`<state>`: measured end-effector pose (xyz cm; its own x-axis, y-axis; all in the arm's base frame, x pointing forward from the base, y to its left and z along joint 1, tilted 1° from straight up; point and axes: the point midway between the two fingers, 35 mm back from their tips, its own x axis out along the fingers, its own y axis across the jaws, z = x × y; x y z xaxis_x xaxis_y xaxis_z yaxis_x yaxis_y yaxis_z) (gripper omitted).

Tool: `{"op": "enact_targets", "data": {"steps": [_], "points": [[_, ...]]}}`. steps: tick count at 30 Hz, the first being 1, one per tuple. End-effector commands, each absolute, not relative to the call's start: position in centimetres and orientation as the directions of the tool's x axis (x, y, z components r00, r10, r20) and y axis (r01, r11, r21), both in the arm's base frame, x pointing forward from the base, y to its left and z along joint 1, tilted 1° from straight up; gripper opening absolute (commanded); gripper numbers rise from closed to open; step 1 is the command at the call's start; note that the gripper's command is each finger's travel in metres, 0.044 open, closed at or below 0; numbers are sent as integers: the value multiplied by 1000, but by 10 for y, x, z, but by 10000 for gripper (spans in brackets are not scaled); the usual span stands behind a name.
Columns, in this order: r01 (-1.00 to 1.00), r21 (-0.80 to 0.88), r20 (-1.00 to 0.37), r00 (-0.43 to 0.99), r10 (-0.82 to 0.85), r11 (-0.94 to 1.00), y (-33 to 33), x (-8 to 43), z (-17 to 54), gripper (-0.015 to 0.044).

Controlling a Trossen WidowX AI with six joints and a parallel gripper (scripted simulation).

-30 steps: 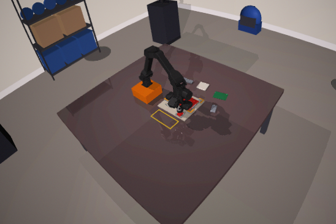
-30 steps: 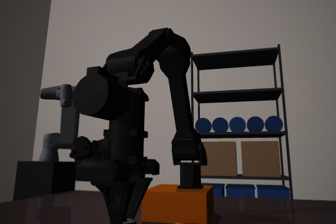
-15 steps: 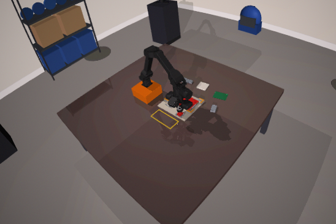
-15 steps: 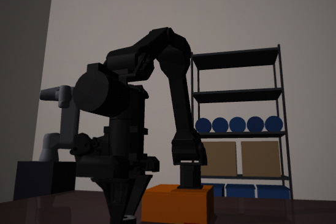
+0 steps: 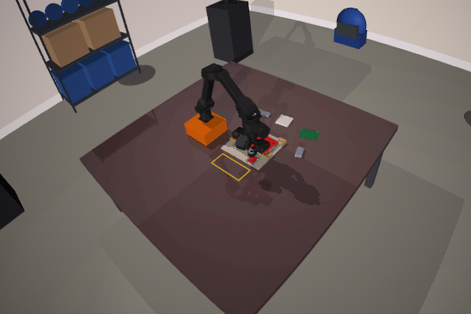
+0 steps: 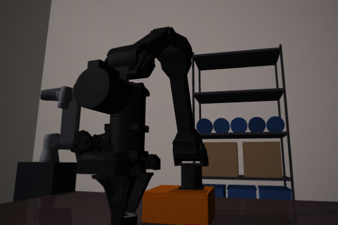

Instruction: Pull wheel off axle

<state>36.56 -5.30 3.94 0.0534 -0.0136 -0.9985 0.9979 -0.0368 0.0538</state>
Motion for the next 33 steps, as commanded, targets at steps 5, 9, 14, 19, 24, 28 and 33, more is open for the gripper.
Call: {"op": "enact_targets", "data": {"steps": [5, 9, 14, 19, 24, 28, 33], "points": [[997, 61, -998, 61, -13, -35, -53, 366, 45, 0], [997, 61, -998, 61, -13, -35, -53, 366, 47, 0], [998, 61, -998, 61, -13, -35, -53, 366, 48, 0], [998, 61, -998, 61, -13, -35, -53, 366, 50, 0], [998, 61, -998, 60, -12, -35, -53, 366, 52, 0], [998, 61, -998, 60, -12, -35, -53, 366, 53, 0], [998, 60, -998, 60, -12, -35, -53, 365, 55, 0]]}}
